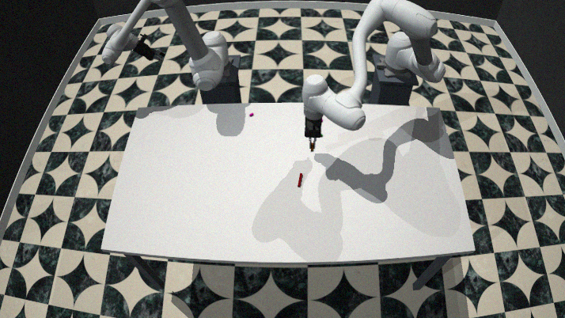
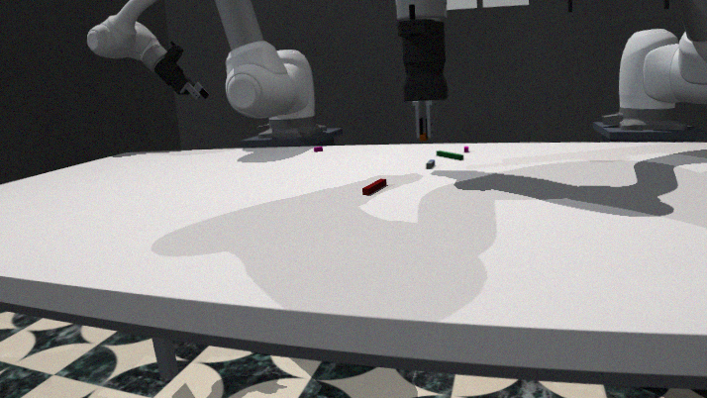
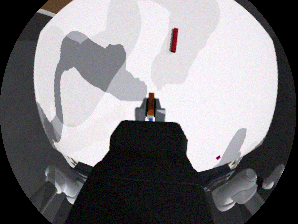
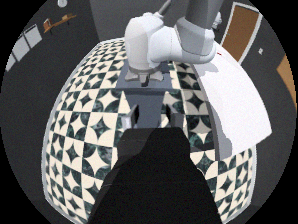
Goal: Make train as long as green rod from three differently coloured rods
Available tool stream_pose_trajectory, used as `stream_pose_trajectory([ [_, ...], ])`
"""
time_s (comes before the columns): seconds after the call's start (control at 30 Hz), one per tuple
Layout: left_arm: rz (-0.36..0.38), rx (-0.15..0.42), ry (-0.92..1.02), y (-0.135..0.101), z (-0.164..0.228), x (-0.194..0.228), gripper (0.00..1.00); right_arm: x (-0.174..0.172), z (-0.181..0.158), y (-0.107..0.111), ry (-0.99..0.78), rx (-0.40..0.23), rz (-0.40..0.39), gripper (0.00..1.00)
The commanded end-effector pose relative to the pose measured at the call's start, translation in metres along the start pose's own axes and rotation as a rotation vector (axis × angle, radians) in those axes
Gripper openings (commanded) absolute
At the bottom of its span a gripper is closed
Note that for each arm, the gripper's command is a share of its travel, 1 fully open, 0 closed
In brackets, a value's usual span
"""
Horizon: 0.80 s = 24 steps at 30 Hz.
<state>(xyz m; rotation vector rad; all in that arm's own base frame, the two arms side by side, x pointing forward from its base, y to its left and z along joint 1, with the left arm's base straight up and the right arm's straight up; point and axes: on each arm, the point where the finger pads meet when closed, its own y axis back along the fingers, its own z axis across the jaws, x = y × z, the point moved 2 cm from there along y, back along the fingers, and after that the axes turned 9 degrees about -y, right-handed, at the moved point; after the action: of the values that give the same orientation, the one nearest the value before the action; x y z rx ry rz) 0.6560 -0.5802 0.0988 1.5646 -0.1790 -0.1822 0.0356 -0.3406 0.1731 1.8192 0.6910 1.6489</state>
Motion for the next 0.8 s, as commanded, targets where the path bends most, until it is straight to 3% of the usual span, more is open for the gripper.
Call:
stream_pose_trajectory([
  [0.0,0.002,0.000,0.004,-0.020,-0.002,0.001,0.24,0.002,-0.003,-0.002,-0.004,0.007,0.015,1.00],
  [0.3,0.002,0.000,0.004,-0.046,-0.002,0.001,0.24,0.002,-0.003,-0.002,-0.004,0.007,0.015,1.00],
  [0.77,0.004,-0.002,0.004,-0.047,-0.001,0.002,0.24,0.002,-0.003,-0.002,-0.004,0.007,0.015,1.00],
])
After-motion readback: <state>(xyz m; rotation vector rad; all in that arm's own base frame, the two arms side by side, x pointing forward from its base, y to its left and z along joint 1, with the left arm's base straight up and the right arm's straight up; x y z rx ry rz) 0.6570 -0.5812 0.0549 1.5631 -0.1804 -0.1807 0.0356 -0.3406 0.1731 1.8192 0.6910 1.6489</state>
